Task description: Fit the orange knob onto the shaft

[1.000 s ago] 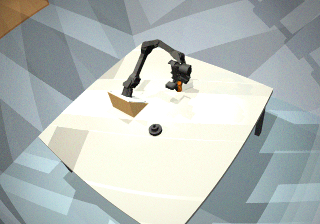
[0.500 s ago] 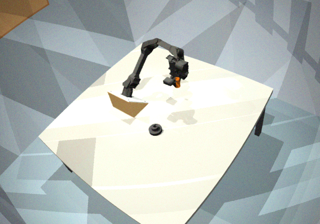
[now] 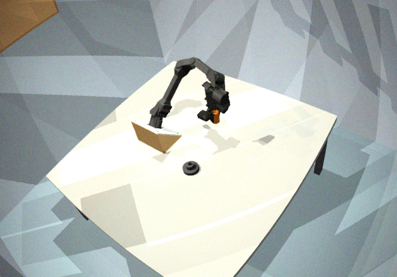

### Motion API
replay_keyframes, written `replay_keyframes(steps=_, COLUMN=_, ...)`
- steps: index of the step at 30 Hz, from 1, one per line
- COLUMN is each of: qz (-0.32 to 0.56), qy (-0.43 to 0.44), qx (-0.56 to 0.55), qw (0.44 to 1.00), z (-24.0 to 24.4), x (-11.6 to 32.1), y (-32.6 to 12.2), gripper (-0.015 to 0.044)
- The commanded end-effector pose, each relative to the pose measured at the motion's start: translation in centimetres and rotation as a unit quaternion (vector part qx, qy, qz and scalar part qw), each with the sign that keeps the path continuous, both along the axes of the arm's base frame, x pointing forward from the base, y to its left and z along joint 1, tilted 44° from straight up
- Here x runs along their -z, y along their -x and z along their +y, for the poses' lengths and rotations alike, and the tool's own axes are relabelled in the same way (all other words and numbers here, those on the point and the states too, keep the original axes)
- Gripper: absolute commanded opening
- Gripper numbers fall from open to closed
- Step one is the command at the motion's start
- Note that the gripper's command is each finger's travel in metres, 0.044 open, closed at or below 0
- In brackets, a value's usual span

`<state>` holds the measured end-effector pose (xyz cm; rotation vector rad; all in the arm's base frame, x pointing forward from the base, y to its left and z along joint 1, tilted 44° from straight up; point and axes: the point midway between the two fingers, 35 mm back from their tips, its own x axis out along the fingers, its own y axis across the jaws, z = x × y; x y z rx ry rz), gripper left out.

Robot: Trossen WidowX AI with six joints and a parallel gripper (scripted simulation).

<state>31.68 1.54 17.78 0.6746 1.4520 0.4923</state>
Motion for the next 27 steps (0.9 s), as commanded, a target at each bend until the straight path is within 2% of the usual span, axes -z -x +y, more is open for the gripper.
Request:
replay_keyframes(steps=1, qz=0.0, qy=0.005, qx=0.001, qw=1.0, z=-0.9, x=0.9, y=-0.3, gripper=0.0)
replay_keyframes(steps=27, qz=-0.001, qy=0.012, qx=-0.004, qw=1.0, z=-5.9, x=7.2, y=-1.2, gripper=0.0)
